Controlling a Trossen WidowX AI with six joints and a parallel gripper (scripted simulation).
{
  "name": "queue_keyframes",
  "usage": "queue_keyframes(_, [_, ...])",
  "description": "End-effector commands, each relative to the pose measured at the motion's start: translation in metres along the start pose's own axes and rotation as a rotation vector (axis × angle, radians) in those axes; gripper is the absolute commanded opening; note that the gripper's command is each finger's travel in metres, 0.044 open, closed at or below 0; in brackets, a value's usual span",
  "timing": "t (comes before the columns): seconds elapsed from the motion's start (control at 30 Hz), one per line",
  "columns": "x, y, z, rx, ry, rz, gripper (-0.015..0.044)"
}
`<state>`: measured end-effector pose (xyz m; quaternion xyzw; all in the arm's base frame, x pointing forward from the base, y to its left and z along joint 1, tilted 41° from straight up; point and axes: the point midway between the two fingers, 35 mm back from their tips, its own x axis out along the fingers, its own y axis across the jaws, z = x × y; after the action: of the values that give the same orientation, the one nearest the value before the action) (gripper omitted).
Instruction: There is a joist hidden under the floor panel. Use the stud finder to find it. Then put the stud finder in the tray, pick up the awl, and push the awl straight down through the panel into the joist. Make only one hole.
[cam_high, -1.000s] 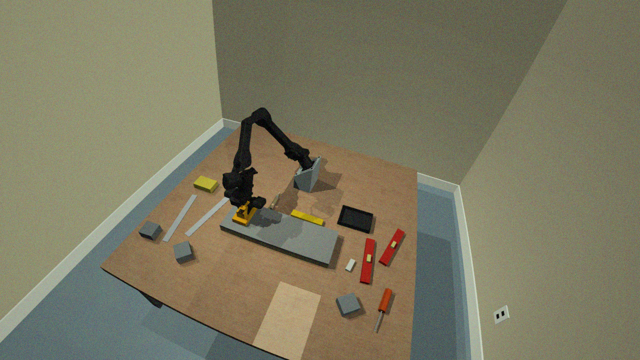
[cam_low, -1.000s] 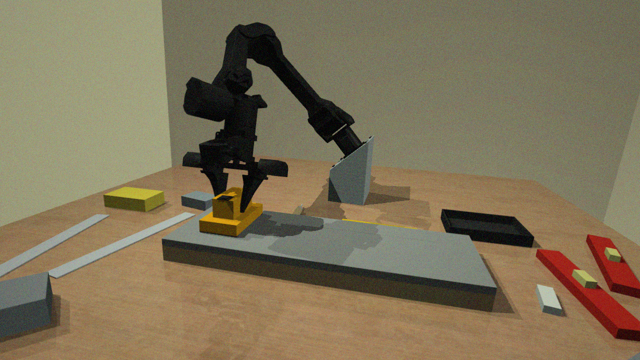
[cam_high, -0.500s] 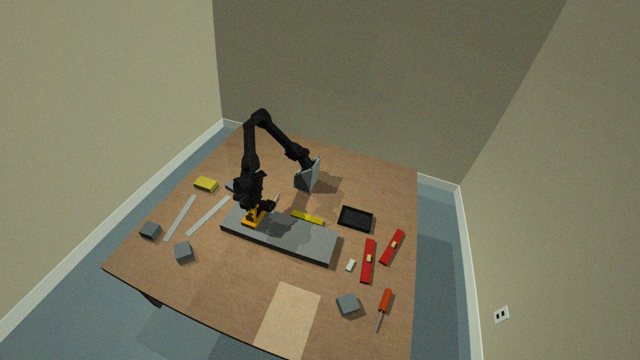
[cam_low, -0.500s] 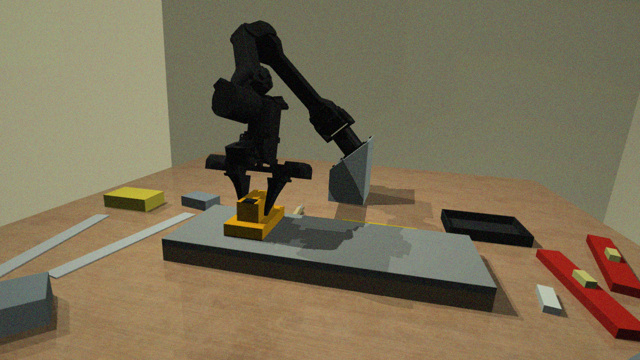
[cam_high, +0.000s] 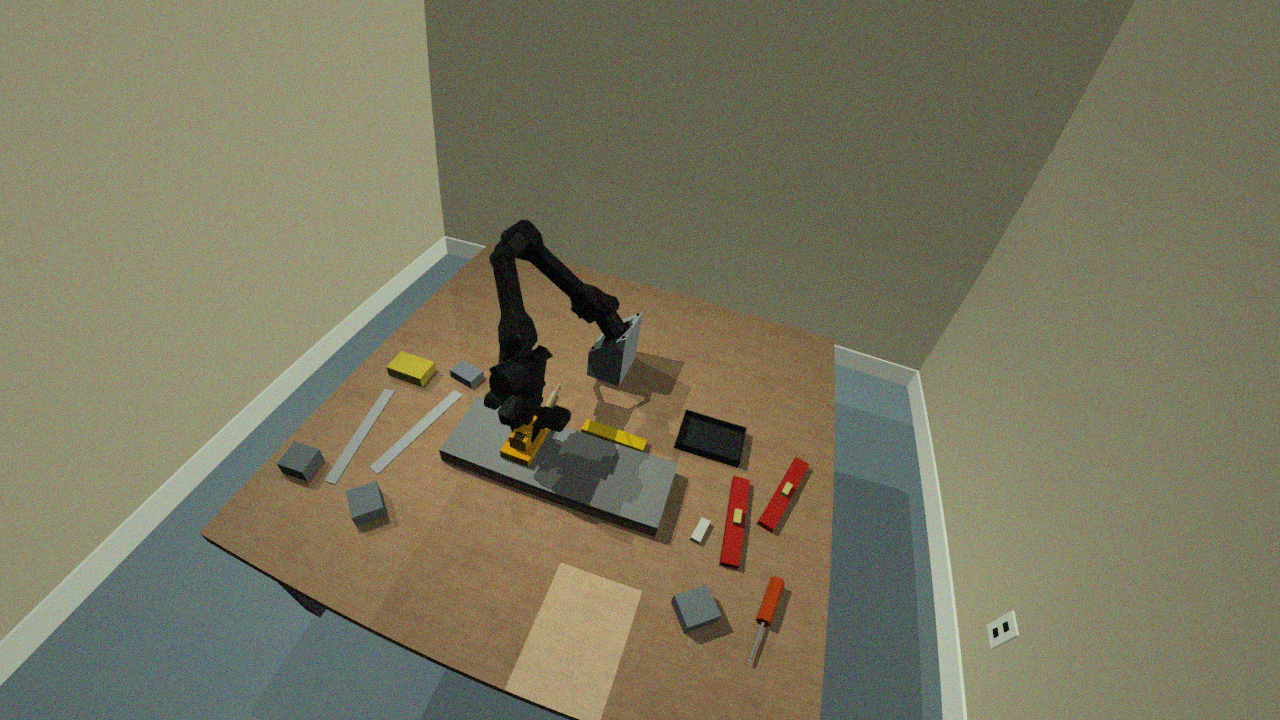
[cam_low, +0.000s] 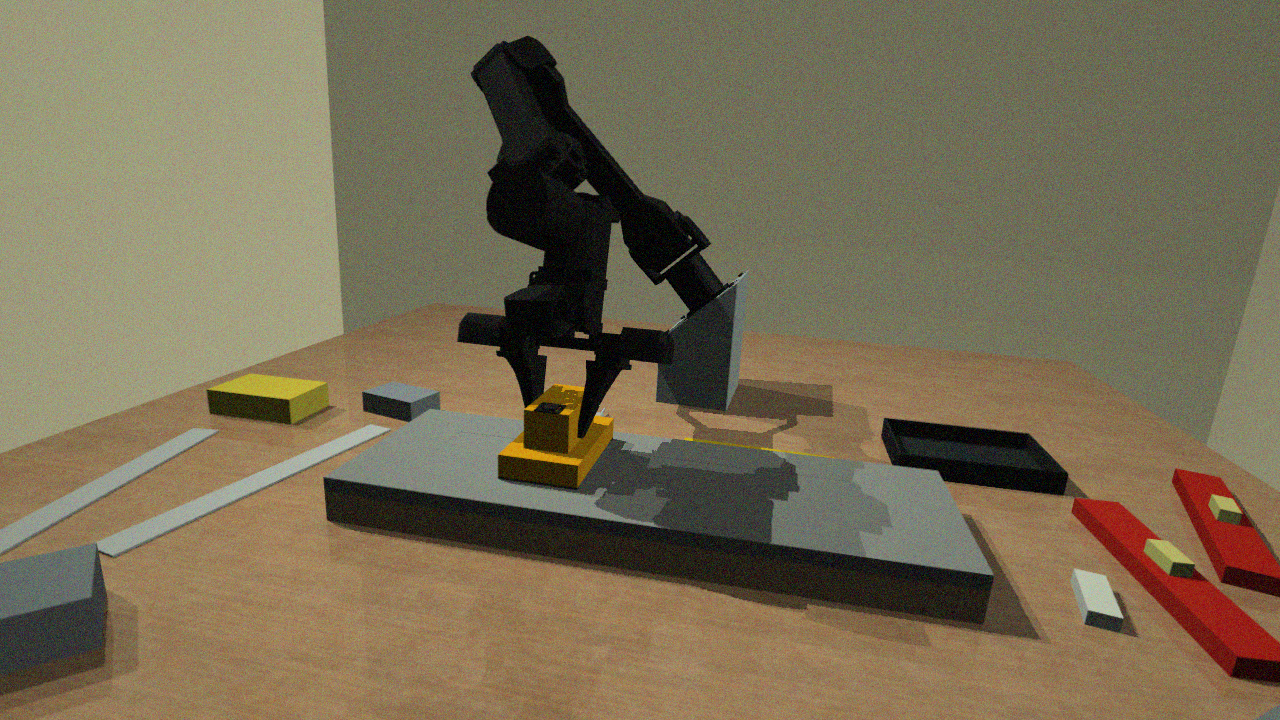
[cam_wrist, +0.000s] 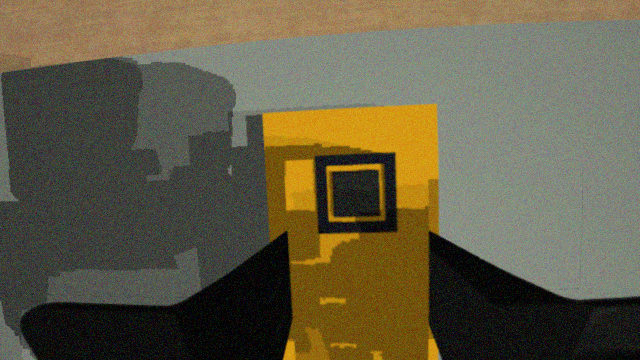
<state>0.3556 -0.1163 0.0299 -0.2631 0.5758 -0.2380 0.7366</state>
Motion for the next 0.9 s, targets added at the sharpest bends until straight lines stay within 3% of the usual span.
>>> queue_keyframes(0.0, [0.001, 0.015, -0.001, -0.003, 0.002, 0.002, 0.0000])
queue_keyframes(0.87, [0.001, 0.096, -0.001, -0.001, 0.002, 0.006, 0.0000])
